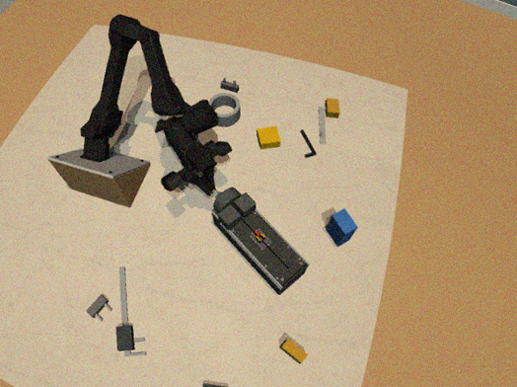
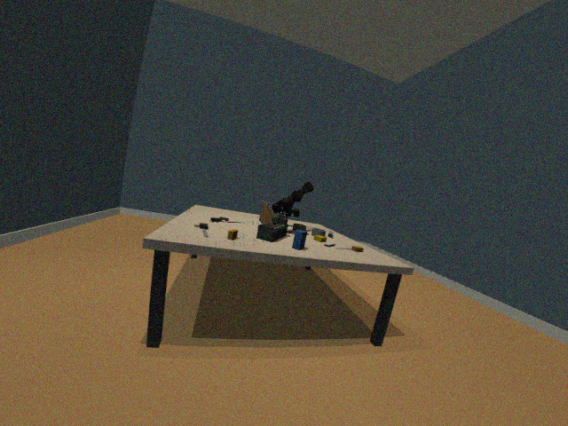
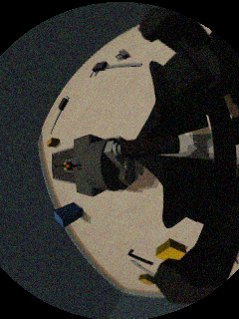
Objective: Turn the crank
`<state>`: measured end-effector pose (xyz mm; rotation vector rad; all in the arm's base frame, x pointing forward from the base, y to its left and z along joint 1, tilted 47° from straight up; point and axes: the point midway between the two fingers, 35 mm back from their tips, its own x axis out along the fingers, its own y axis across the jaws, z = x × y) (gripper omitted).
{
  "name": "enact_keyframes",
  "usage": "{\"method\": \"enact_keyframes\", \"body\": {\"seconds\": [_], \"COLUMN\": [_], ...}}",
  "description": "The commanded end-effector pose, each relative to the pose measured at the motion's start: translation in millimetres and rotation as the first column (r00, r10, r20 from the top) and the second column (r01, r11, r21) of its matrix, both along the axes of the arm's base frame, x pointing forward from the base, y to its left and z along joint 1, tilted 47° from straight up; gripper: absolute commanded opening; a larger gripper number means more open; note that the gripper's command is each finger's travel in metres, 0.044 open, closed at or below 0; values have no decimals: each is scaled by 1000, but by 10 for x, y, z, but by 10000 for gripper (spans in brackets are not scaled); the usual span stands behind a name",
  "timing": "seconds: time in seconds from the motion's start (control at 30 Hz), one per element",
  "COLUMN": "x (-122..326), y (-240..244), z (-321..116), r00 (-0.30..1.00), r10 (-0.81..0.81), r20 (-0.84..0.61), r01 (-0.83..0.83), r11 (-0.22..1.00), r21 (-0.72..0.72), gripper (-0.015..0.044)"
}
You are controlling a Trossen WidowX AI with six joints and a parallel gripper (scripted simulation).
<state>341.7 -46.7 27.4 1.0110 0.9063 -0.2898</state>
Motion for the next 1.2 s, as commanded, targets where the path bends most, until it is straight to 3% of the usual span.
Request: {"method": "enact_keyframes", "body": {"seconds": [0.0,1.17], "x": [40,58], "y": [7,21], "z": [84,109], "r00": [1000,1000], "r10": [0,0], "r20": [23,23], "r01": [0,0], "r11": [1000,1000], "r21": [5,5], "gripper": [0,0]}}
